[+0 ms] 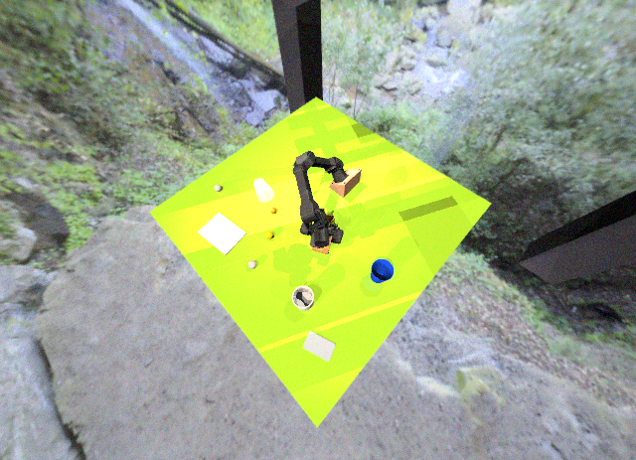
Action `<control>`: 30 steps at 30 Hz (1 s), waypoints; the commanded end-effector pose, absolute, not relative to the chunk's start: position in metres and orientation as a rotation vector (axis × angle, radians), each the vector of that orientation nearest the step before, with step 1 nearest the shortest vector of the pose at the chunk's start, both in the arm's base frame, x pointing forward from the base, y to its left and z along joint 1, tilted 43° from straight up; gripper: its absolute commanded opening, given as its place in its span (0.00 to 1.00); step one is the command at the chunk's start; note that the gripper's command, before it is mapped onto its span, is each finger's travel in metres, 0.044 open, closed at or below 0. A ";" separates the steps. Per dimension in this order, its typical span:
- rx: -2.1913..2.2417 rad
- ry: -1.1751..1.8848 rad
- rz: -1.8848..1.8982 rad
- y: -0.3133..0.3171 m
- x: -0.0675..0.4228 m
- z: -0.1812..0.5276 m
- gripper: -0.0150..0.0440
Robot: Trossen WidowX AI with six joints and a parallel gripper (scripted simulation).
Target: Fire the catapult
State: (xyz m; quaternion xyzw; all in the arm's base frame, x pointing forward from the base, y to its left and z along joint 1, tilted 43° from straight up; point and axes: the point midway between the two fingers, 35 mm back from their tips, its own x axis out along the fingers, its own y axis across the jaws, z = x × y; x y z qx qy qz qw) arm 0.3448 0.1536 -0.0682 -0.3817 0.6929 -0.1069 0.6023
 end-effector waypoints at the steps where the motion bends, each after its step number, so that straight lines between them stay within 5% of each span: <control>1: -0.890 1.609 -0.251 0.146 0.345 -0.074 1.00; 28: -0.891 1.609 -0.253 0.121 0.345 -0.102 1.00; 30: -0.885 1.607 -0.252 0.125 0.346 -0.100 0.91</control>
